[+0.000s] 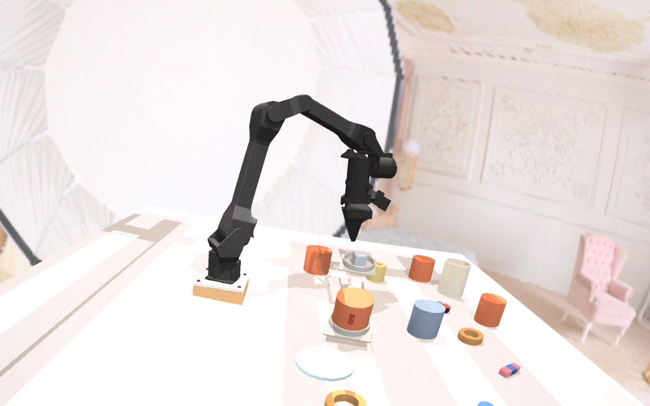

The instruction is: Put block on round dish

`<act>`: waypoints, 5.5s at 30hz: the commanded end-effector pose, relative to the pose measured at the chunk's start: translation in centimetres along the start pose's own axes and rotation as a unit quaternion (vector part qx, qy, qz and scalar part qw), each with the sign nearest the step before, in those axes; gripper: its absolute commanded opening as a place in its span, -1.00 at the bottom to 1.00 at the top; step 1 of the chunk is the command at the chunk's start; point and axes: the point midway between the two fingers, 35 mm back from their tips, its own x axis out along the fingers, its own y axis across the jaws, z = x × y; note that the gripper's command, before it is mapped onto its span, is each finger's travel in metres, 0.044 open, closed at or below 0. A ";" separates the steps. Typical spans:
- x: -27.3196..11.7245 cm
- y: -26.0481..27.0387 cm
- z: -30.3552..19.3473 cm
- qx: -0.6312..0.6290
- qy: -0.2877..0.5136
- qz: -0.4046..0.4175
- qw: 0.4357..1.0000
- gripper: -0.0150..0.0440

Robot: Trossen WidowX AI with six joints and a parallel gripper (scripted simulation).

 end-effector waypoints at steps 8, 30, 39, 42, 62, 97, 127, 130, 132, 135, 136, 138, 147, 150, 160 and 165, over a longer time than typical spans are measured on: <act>-0.3 -1.2 0.9 0.190 0.008 -0.006 0.982 0.39; -0.6 -3.4 2.2 0.536 0.025 -0.022 0.844 0.39; -0.7 -4.2 2.6 0.639 0.028 -0.029 0.769 0.39; -0.7 -4.2 2.6 0.639 0.028 -0.029 0.769 0.39; 1.8 -4.2 2.4 0.638 0.028 -0.029 0.769 0.39; 3.4 -4.1 2.4 0.639 0.028 -0.029 0.769 -0.49; -4.1 -7.4 4.2 0.636 0.024 -0.029 0.770 -0.49; -3.8 -9.0 4.6 0.636 0.022 -0.030 0.771 -0.49; -3.5 -10.0 4.9 0.635 0.021 -0.030 0.771 -0.49; -3.1 -11.7 5.2 0.635 0.020 -0.030 0.772 -0.49; -3.0 -12.2 5.3 0.634 0.019 -0.031 0.772 -0.49; -2.8 -13.3 5.4 0.634 0.018 -0.031 0.772 -0.49; -1.7 -18.5 5.6 0.641 0.014 -0.028 0.767 -0.49; -1.3 -20.3 5.5 0.643 0.013 -0.028 0.765 -0.49; -0.2 -26.2 4.2 0.642 0.011 -0.033 0.766 -0.49; 0.4 -29.0 3.3 0.642 0.009 -0.034 0.766 -0.49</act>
